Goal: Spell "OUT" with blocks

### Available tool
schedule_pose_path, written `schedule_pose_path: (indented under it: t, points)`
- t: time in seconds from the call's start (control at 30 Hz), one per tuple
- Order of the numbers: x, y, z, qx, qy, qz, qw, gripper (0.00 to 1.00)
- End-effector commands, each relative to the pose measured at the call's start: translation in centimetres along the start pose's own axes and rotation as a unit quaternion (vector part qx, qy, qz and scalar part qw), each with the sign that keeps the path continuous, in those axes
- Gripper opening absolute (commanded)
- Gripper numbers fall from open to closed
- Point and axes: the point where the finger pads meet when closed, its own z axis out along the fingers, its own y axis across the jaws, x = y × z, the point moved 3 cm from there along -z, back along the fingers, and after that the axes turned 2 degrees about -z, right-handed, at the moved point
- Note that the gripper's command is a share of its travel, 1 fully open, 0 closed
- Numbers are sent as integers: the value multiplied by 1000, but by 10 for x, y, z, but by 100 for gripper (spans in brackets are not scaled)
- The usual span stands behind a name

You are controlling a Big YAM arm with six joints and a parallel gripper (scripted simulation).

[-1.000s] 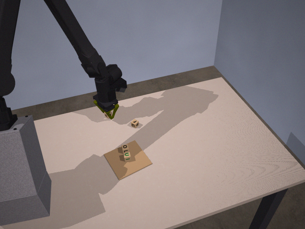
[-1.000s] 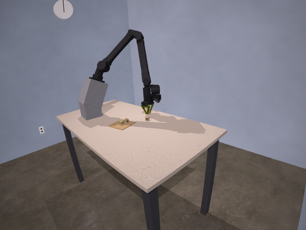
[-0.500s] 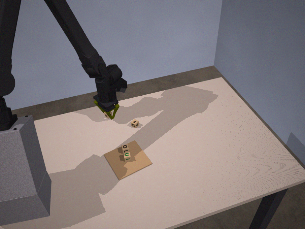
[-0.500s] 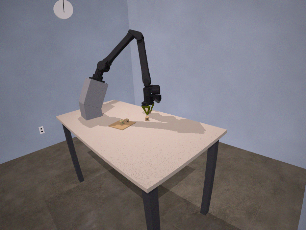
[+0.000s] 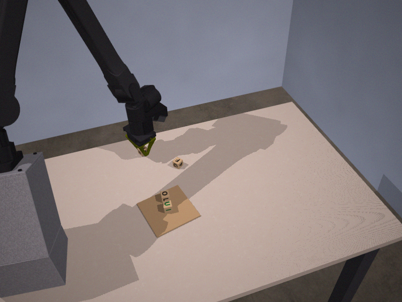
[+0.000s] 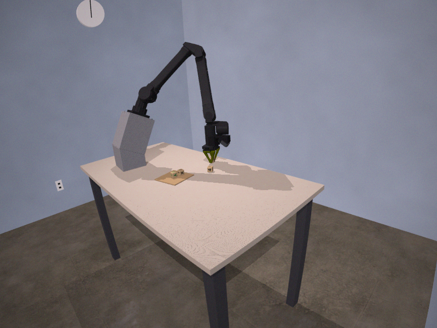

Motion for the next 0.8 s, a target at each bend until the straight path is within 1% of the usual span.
schedule_pose_path:
  t: [0.0,0.23,0.27,0.77]
  points:
    - [-6,9,4,-3,-5,-7,1000,40]
    - [-6,9,4,-3,-5,-7,1000,40]
    - [-6,9,4,-3,-5,-7,1000,21]
    - [-6,9,4,-3,-5,-7,1000,21]
